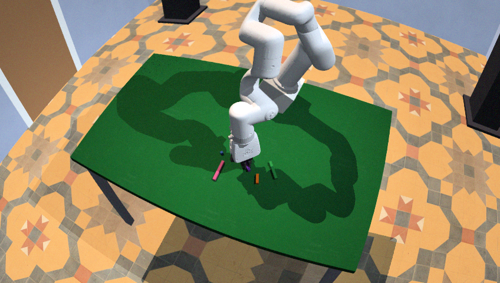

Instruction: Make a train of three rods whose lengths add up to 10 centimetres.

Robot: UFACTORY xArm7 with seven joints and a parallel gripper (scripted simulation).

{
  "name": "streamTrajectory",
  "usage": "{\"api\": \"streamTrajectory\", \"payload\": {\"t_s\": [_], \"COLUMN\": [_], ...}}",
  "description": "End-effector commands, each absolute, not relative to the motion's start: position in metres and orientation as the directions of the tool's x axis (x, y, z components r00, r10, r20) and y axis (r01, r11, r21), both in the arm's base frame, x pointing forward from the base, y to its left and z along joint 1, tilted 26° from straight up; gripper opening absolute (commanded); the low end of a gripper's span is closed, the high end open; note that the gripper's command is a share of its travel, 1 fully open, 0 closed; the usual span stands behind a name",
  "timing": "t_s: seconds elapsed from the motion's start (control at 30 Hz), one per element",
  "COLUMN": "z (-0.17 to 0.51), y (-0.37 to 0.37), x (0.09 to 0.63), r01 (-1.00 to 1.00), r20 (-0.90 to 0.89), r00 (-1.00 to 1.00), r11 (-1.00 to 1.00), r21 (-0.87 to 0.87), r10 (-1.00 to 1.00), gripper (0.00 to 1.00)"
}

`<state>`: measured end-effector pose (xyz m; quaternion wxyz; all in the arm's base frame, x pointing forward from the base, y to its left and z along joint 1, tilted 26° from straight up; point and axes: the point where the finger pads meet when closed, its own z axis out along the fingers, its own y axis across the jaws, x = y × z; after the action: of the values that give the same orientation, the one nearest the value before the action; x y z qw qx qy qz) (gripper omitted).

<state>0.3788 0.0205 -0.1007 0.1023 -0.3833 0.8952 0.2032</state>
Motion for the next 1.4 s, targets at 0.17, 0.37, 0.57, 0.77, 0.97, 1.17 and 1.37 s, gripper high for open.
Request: {"api": "streamTrajectory", "payload": {"t_s": [0.17,0.37,0.57,0.77,0.97,1.17,1.37], "z": [-0.1002,-0.1002,-0.1002,-0.1002,-0.1002,-0.1002,-0.0974], "y": [0.0194,0.0194,0.0194,0.0194,0.0194,0.0194,0.0180], "x": [0.3800,0.3800,0.3800,0.3800,0.3800,0.3800,0.3799], "r01": [-0.727,-0.727,-0.727,-0.727,-0.727,-0.727,-0.727], "r20": [-0.339,-0.339,-0.339,-0.339,-0.339,-0.339,-0.339], "r00": [-0.685,-0.685,-0.685,-0.685,-0.685,-0.685,-0.685], "r11": [0.625,0.625,0.625,0.625,0.625,0.625,0.625], "r21": [0.283,0.283,0.283,0.283,0.283,0.283,0.283], "r10": [-0.644,-0.644,-0.644,-0.644,-0.644,-0.644,-0.644], "gripper": [0.04,0.04,0.12,0.20,0.24,0.24,0.24]}}
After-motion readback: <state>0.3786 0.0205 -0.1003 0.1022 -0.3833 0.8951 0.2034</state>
